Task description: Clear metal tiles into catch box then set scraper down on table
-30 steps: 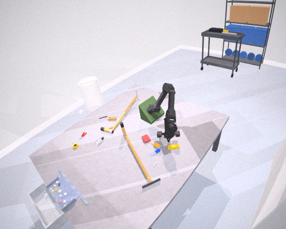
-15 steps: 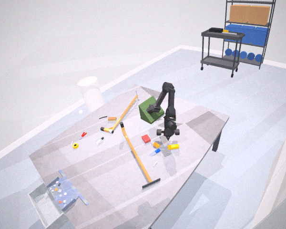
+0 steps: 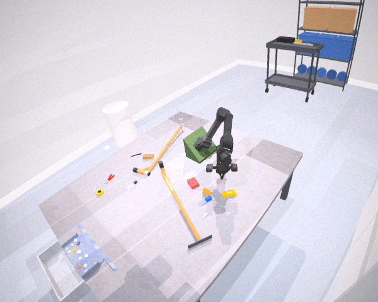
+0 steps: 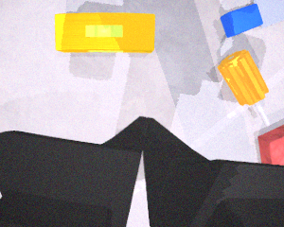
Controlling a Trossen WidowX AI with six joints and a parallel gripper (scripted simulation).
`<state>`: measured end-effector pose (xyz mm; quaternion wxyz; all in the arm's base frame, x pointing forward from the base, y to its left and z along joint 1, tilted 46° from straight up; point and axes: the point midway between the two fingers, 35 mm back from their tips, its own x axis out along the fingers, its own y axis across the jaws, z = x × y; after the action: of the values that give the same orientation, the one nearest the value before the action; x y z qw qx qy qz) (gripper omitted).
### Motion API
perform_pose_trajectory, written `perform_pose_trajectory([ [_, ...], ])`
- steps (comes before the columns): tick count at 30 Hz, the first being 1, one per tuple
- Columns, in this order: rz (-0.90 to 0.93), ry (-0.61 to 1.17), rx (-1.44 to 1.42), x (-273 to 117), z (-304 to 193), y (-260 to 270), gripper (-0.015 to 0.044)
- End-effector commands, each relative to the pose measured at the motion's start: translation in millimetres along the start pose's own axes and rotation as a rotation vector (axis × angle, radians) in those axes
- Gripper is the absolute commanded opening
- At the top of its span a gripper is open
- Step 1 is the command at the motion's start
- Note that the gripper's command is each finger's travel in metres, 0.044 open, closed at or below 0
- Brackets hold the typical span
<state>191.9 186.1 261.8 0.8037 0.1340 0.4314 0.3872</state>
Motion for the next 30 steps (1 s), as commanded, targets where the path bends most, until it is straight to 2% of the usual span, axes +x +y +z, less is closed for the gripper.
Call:
perform_pose_trajectory([
  [1,0.009,-0.011,-0.009,-20.5,2.1,4.3,0.0000],
  [10,0.005,-0.013,-0.005,-29.4,3.3,3.4,0.0000],
  [30,-0.124,-0.005,0.124,-16.2,35.7,-72.2,0.0000],
])
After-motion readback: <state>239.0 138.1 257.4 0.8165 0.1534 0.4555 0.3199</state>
